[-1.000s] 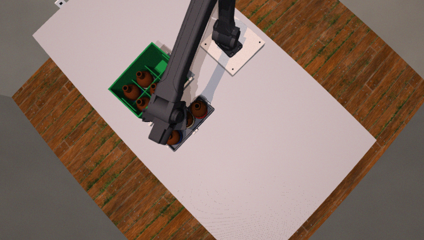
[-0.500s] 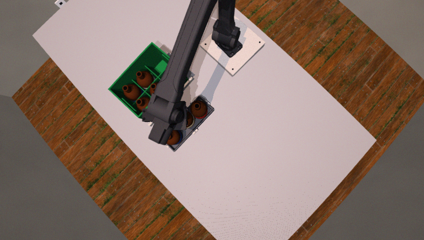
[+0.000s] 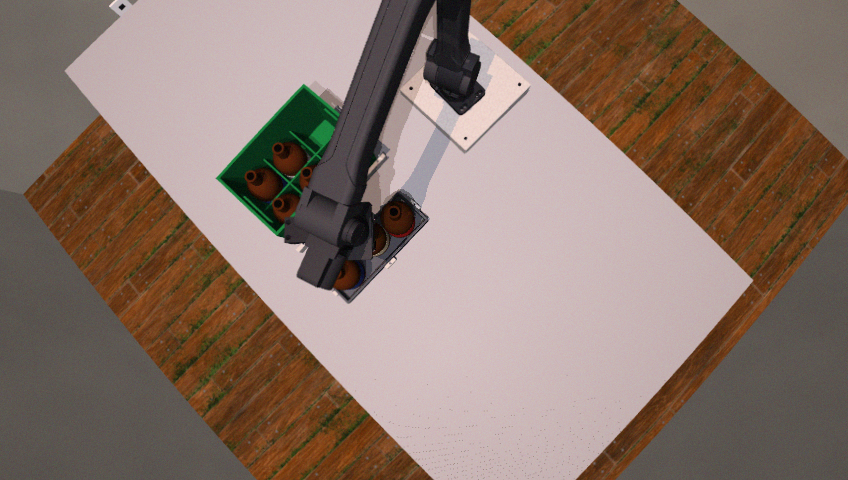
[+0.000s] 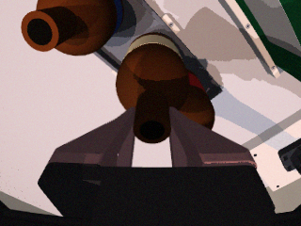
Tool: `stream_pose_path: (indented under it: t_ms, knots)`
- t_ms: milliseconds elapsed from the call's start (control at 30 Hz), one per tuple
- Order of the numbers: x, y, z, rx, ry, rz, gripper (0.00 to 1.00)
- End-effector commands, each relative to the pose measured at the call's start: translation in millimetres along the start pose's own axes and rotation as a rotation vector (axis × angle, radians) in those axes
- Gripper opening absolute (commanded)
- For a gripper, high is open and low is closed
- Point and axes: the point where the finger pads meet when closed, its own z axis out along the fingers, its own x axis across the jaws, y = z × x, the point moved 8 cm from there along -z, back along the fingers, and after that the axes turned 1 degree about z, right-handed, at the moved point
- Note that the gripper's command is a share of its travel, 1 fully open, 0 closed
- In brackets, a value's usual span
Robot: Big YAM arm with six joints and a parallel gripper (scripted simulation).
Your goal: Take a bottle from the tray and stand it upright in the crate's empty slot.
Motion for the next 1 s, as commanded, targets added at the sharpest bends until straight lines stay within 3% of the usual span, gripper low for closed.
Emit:
stream_pose_path:
  t_ms: [0,967]
  knots:
    - [15,4,-45.3,-0.044,0.089,0.005,0.00]
    - [17,4,-60.5,-0.045,0.090,0.006,0.00]
